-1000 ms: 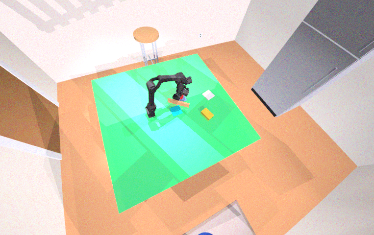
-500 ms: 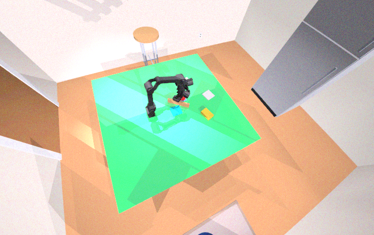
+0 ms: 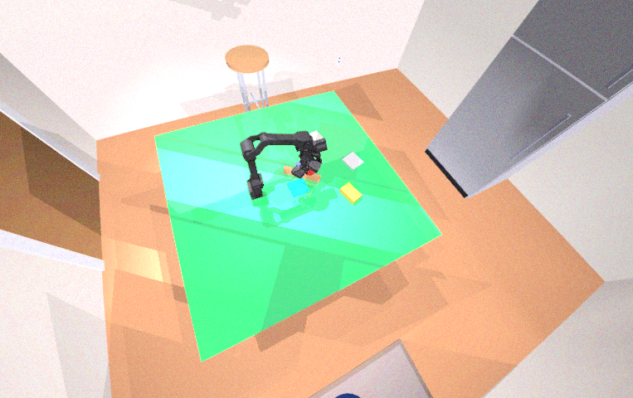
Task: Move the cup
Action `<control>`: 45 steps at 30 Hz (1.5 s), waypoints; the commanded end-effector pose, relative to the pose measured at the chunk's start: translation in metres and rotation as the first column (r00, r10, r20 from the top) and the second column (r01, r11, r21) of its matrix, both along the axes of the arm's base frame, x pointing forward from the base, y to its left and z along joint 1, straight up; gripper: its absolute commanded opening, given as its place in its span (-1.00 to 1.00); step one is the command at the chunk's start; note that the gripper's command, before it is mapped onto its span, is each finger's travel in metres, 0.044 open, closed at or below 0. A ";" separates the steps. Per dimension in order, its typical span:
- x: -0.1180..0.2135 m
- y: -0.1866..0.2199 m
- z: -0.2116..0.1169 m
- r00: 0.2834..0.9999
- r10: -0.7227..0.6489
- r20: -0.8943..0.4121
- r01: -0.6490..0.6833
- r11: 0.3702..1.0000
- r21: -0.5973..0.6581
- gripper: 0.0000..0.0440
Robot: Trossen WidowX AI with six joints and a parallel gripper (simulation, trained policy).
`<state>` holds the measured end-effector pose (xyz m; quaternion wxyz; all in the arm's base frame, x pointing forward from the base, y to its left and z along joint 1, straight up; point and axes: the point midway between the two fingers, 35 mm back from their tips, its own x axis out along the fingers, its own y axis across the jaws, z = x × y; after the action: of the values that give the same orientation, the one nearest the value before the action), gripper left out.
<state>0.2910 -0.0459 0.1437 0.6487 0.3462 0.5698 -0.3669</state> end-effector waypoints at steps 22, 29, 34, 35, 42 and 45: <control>-0.029 -0.025 -0.044 0.995 -0.096 0.032 0.096 0.995 -0.010 -1.00; -0.041 -0.025 -0.061 0.993 -0.111 0.025 0.111 0.994 -0.008 -1.00; -0.051 -0.023 -0.073 0.992 -0.122 0.015 0.122 0.993 -0.007 -1.00; -0.053 -0.023 -0.075 0.992 -0.124 0.012 0.124 0.992 -0.007 -0.99; -0.067 -0.022 -0.086 0.990 -0.142 -0.008 0.142 0.990 -0.013 -0.94; -0.067 -0.024 -0.086 0.989 -0.147 0.012 0.148 0.989 -0.014 -0.81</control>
<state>0.2273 -0.0681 0.0598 0.6241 0.3818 0.5434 -0.4116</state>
